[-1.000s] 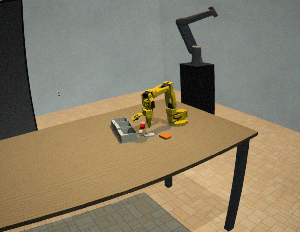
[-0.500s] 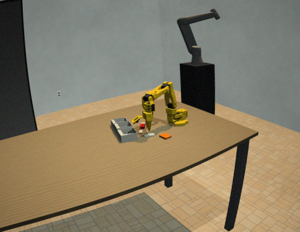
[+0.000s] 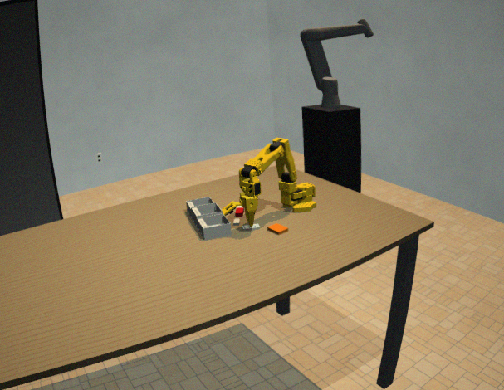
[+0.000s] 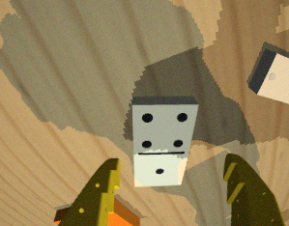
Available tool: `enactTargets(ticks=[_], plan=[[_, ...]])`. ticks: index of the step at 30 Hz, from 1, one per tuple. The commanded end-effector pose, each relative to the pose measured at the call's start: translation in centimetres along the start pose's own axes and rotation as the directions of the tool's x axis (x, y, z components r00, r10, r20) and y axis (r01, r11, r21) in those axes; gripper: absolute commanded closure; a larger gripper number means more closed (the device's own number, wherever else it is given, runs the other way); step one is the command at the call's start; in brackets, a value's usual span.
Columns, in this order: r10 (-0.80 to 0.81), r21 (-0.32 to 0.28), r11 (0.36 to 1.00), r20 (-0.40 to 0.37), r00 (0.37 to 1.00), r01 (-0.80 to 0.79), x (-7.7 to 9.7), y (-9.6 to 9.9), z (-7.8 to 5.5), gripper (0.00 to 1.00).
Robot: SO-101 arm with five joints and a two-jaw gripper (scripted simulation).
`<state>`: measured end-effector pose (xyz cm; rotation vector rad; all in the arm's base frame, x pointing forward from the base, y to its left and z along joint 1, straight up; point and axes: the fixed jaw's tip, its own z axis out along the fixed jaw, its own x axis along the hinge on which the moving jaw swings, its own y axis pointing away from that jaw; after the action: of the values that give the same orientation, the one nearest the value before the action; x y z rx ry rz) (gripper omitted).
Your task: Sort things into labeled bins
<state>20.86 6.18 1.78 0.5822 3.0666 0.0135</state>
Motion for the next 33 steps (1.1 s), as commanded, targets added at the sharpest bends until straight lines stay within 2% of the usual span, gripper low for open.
enactTargets(ticks=[1, 11, 12, 33], plan=[[0.001, -0.019, 1.000, 0.024, 1.000, 0.000, -0.21, 0.36, -0.03, 0.71], [0.001, -0.019, 1.000, 0.024, 1.000, 0.000, -0.19, 0.35, 0.17, 0.71], [0.001, 0.001, 1.000, -0.003, 1.000, -0.001, 0.11, 0.12, 0.81, 0.71], [0.001, 0.001, 1.000, -0.003, 1.000, -0.001, 0.11, 0.12, 0.81, 0.72]])
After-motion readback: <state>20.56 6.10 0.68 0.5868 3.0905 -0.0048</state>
